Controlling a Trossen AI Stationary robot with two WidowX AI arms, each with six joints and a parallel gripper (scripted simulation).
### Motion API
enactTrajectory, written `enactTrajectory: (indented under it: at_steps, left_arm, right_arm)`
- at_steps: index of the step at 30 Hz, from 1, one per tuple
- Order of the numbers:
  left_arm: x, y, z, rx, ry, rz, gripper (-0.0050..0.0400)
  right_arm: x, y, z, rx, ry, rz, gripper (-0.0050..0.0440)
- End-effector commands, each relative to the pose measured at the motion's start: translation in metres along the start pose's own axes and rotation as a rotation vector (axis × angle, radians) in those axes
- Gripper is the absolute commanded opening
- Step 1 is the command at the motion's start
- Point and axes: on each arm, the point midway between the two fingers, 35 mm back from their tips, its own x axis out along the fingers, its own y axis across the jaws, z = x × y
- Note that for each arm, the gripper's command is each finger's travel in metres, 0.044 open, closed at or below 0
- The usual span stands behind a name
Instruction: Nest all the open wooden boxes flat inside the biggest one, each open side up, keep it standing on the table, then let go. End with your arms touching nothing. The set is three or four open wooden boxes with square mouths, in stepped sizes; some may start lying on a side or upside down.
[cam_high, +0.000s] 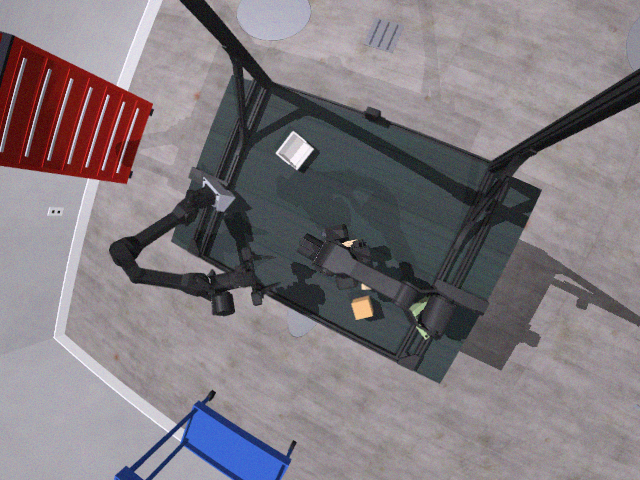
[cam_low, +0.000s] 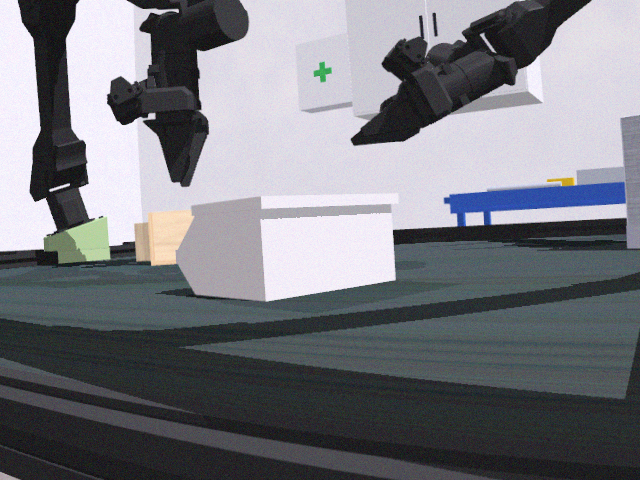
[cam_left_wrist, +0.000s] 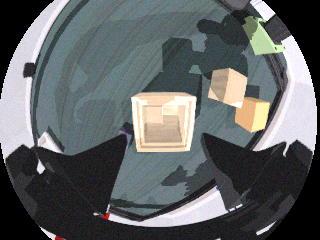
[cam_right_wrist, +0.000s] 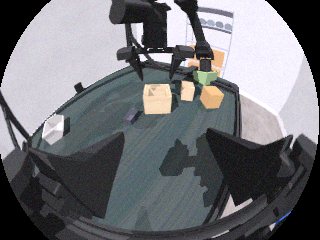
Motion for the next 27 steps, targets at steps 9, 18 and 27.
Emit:
enactTrajectory:
  at_steps: [9, 18, 27]
  left_arm:
    - [-0.0003, -0.0004, -0.0002, -0.001, 0.0, 0.0, 0.04]
    - [-0.0037, -0.0004, -0.0006, -0.25, 0.0, 0.0, 0.04]
    - [-0.0096, -0.0005, -0.0012, -0.644, -0.001, 0.0, 0.04]
  right_arm:
    - [-0.0005, -0.0003, 0.0008, -0.001, -0.004, -0.001, 0.04]
    - [-0.0005, -0.0003, 0.0008, -0.001, -0.004, -0.001, 0.04]
    - [-0.0005, -0.0003, 0.0008, -0.001, -0.004, -0.001, 0.04]
